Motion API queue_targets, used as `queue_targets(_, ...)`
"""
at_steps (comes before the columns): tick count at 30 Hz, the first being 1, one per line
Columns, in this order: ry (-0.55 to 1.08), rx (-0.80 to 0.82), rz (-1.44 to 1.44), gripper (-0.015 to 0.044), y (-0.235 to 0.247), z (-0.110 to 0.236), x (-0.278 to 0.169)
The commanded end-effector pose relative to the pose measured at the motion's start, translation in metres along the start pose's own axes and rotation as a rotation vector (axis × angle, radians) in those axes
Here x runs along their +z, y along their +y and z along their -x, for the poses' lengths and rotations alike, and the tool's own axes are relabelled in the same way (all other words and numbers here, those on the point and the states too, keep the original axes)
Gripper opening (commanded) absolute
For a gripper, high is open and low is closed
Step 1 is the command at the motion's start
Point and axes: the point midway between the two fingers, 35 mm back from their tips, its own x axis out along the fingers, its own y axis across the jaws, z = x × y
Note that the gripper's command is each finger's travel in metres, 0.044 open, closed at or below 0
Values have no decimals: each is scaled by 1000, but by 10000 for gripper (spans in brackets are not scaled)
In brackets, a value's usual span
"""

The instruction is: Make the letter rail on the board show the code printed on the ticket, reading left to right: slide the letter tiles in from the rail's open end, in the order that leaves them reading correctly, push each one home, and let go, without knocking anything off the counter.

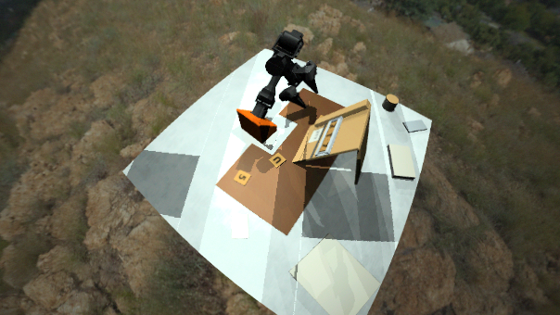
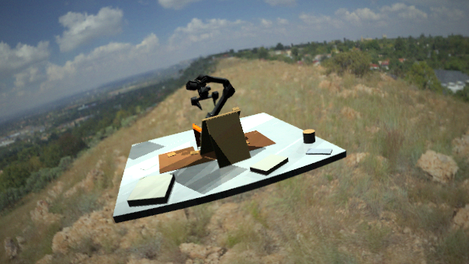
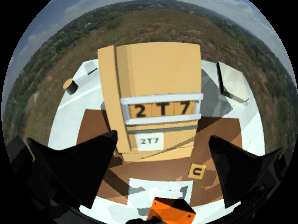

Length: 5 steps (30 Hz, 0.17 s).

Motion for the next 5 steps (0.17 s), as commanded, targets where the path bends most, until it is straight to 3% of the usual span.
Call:
queue_targets(1, -1, 5, -3, 440, 1, 0, -1)
queue_targets(5, -1, 5, -3, 440, 1, 0, -1)
